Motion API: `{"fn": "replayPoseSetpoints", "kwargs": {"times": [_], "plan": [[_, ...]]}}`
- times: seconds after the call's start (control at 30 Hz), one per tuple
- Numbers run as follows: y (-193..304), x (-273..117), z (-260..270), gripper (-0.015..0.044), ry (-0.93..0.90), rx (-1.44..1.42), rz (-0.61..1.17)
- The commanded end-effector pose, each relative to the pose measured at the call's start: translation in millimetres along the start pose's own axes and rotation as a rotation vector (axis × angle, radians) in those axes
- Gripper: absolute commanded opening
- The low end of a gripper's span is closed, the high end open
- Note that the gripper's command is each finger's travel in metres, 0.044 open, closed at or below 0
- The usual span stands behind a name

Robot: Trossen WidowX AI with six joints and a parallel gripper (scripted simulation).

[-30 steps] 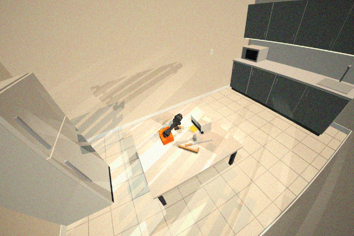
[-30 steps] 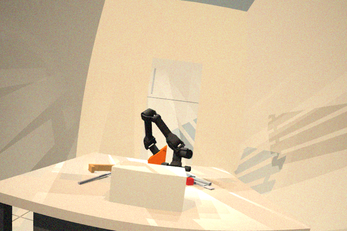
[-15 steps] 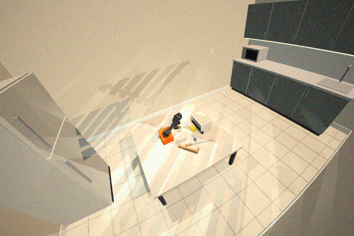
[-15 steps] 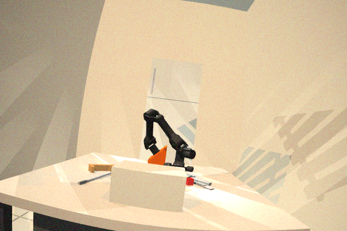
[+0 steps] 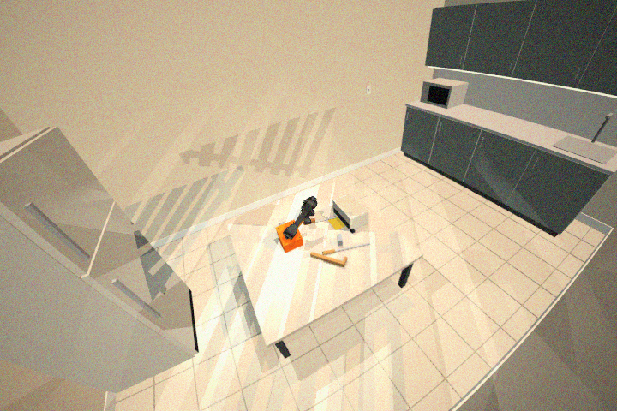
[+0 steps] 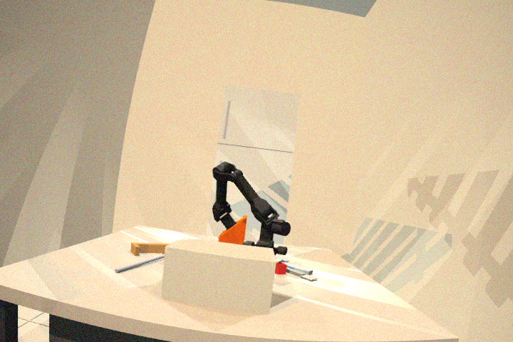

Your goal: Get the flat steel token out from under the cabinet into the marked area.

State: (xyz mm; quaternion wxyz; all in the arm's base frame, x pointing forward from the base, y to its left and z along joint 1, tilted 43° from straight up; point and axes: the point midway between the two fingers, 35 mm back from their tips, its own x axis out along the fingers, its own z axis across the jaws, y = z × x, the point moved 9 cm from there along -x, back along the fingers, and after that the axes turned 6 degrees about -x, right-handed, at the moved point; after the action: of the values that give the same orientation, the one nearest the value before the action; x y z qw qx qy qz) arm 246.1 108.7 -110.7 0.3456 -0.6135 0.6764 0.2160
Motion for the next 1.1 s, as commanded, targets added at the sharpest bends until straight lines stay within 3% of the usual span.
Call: {"fn": "replayPoseSetpoints", "kwargs": {"times": [0.0, 0.1, 0.37, 0.53, 0.63, 1.07], "plan": [[-9.2, -0.9, -1.8, 0.0, -0.004, 0.002, -0.002], [-13.3, -0.8, -3.4, 0.0, -0.003, 0.001, -0.003], [-9.2, 0.3, -2.8, 0.02, -0.001, 0.005, 0.0], [-9.3, 0.2, -2.7, 0.02, -0.002, 0.005, 0.0], [-9.0, 0.3, -3.0, 0.027, -0.003, 0.005, -0.002], [-8.1, 3.1, -3.0, 0.027, -0.003, 0.006, -0.002]]}}
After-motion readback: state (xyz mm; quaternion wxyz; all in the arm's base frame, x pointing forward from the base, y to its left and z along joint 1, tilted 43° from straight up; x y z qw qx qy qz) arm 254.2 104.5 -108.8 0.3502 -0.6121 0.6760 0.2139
